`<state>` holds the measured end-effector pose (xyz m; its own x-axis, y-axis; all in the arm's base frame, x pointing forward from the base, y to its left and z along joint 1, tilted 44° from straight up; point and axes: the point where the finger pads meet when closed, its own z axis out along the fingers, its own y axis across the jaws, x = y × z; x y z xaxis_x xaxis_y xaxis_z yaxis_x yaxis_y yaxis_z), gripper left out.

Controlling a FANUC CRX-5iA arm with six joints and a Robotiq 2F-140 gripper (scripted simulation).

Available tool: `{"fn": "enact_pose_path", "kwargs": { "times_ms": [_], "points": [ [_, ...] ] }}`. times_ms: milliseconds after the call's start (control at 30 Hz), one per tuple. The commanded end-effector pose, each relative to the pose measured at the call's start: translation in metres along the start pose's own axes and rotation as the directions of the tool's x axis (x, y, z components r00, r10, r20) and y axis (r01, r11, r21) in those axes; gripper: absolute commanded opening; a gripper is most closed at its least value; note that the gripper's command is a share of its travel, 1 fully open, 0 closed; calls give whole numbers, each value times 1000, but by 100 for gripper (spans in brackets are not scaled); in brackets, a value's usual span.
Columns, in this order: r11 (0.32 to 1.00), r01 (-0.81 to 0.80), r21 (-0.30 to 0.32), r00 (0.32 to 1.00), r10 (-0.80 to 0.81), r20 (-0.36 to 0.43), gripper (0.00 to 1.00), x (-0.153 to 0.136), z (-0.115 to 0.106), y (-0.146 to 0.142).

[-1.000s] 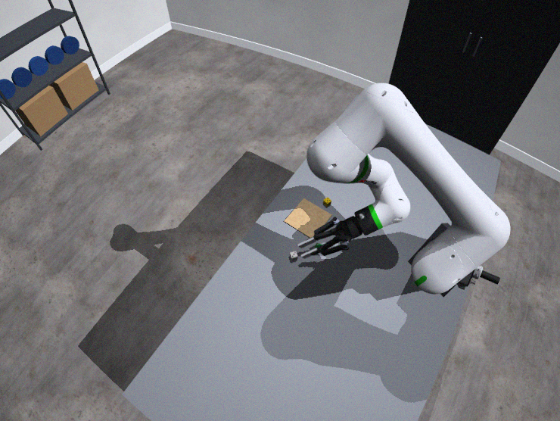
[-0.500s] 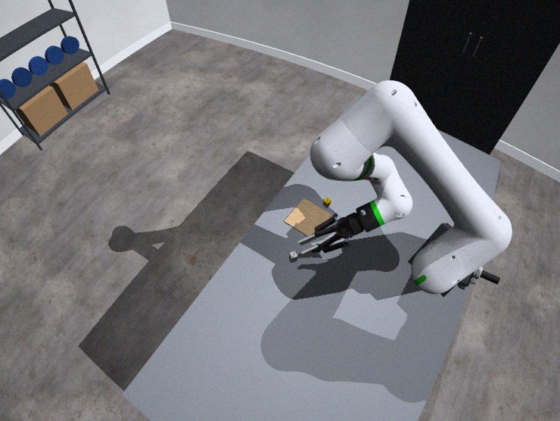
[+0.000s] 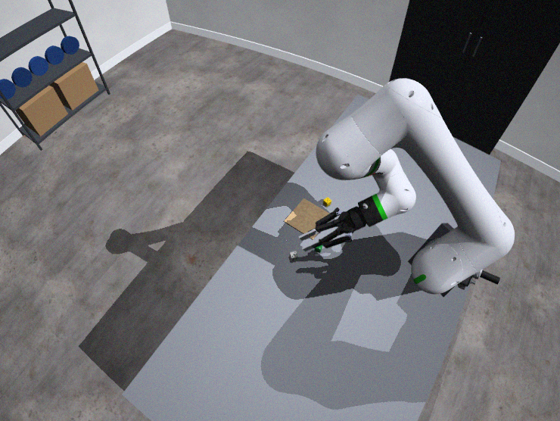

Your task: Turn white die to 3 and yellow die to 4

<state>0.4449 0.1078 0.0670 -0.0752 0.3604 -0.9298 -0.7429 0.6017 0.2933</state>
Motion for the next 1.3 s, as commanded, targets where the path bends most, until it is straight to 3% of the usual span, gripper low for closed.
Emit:
{"fn": "enact_pose_path", "kwargs": {
  "times_ms": [0,200,433,667,733,800,967,1267],
  "points": [
    [1000,0,-1,1000,0,-5,25,0,0,0],
    [1000,-1,-5,998,1,-56,25,-4,3,0],
    [1000,0,0,960,0,-282,25,-17,10,0],
    [1000,6,9,906,-2,-423,25,-27,16,-2],
    [1000,6,9,906,-2,-423,25,-27,16,-2],
    [1000,0,0,868,0,-497,25,-31,19,0],
    [1000,12,9,803,-4,-596,25,-43,25,-3],
    [1000,1,1,676,0,-737,25,-51,30,0]
  ]
}}
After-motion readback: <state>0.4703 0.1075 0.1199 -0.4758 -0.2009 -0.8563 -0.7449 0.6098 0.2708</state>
